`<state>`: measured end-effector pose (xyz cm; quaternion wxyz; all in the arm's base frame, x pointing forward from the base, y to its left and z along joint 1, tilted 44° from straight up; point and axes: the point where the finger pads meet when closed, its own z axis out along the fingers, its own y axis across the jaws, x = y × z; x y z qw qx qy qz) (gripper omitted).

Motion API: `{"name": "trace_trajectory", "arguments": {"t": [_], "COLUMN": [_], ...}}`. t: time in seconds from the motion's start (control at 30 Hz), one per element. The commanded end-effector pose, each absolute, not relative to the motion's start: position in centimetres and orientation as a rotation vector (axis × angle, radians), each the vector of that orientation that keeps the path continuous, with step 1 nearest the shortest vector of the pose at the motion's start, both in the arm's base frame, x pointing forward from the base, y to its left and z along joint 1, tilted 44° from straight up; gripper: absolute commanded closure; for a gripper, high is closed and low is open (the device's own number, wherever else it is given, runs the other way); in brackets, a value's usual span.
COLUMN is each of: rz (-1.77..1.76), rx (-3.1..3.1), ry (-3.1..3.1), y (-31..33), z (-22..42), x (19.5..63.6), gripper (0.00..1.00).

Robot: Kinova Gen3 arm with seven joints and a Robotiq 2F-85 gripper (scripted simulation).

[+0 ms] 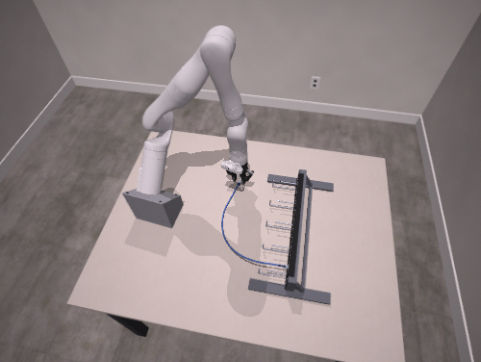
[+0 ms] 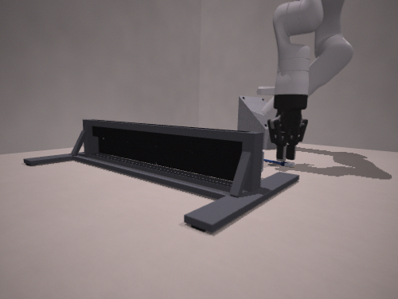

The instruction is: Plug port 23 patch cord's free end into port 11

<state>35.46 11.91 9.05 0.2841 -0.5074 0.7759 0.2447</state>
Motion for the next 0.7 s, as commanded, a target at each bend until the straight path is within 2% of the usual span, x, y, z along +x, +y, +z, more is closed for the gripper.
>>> {"name": "trace_trajectory", "arguments": {"t": [0.0,0.67], "rz": [0.654,0.654], "rx": [-1.357,-1.357], "ry": [2.076,2.076], "y": [11.89,12.16], "z": [9.05,8.77], "x": [35.48,35.55], "gripper": [0.63,0.63]}}
